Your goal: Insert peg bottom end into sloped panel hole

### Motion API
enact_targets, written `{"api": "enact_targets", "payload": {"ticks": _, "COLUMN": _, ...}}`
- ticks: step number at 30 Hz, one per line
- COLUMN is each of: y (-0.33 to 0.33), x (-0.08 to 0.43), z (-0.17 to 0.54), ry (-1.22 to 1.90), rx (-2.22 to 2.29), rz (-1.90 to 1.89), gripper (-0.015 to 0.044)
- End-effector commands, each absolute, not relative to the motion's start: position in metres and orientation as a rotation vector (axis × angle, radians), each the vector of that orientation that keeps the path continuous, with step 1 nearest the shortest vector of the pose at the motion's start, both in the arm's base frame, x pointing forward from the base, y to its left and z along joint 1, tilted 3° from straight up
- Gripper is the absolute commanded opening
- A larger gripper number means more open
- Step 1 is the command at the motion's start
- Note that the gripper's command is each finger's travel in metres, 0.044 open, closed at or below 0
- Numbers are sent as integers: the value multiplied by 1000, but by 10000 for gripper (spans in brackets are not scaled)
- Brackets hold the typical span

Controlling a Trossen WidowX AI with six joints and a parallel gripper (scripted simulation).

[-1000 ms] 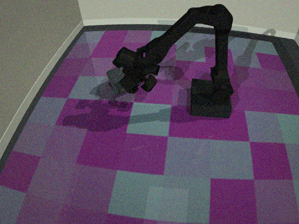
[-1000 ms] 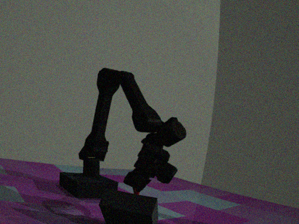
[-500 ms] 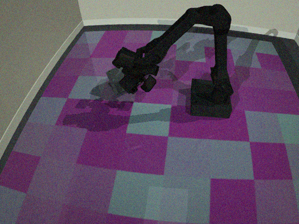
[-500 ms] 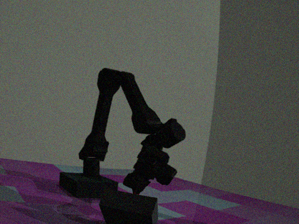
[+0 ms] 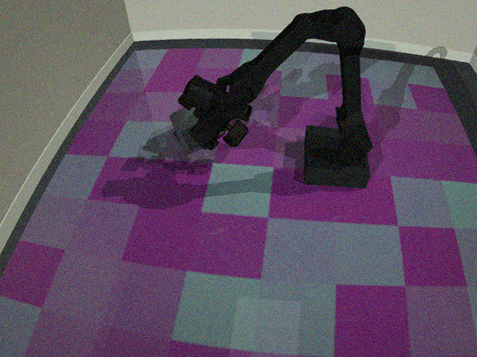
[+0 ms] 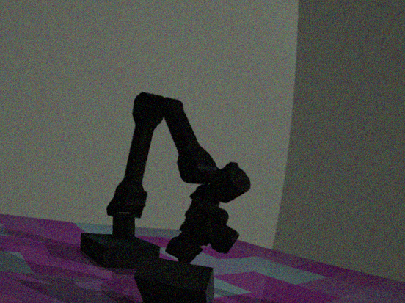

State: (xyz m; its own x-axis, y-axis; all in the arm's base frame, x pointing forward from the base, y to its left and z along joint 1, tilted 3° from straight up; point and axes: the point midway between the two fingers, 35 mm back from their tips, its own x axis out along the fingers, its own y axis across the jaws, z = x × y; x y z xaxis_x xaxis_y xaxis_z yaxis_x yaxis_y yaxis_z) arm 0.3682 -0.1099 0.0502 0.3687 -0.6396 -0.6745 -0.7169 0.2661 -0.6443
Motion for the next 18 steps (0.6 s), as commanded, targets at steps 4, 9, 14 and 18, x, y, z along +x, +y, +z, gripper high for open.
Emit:
{"api": "enact_targets", "payload": {"ticks": 4, "y": -113, "x": 370, "z": 46, "ry": 1320, "rx": -1427, "rz": 87, "gripper": 0}}
{"api": "enact_targets", "payload": {"ticks": 9, "y": -115, "x": 371, "z": 44, "ry": 1320, "rx": -1427, "rz": 87, "gripper": 0}}
{"api": "enact_targets", "payload": {"ticks": 14, "y": -116, "x": 372, "z": 42, "ry": 1320, "rx": -1427, "rz": 87, "gripper": 0}}
{"api": "enact_targets", "payload": {"ticks": 18, "y": -117, "x": 372, "z": 41, "ry": 1320, "rx": -1427, "rz": 87, "gripper": 0}}
